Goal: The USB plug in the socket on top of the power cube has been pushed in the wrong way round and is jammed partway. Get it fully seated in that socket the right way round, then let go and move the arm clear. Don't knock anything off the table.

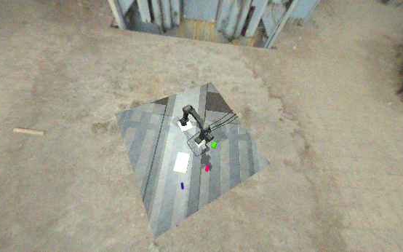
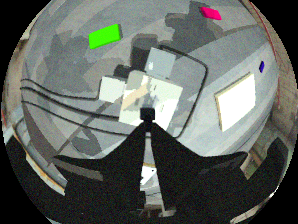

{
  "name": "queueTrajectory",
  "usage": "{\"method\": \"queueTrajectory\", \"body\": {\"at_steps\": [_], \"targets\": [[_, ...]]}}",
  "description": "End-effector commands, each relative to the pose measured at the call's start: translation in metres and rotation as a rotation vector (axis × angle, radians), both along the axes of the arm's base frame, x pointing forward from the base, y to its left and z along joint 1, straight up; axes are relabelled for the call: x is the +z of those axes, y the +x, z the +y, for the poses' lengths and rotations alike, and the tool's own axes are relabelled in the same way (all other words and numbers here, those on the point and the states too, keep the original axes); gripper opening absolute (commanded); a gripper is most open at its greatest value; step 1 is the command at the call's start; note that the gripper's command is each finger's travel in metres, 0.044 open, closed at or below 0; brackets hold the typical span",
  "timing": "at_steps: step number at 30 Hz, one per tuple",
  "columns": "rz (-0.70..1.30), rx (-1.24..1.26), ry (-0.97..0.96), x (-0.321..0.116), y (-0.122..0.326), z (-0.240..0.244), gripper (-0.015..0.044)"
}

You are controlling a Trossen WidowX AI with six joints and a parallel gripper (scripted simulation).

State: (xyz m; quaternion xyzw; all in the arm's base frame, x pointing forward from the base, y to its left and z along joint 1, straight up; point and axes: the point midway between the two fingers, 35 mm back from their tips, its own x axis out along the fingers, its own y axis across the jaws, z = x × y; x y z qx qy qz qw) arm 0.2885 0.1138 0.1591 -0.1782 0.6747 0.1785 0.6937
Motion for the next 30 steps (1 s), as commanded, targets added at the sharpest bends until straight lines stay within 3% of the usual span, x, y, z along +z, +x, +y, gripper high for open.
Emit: {"method": "queueTrajectory", "body": {"at_steps": [1, 30], "targets": [[-0.002, 0.115, -0.003, -0.0002, 0.0002, 0.0001, 0.0], [-0.007, 0.874, -0.023, -0.0002, 0.0002, 0.0001, 0.0]]}}
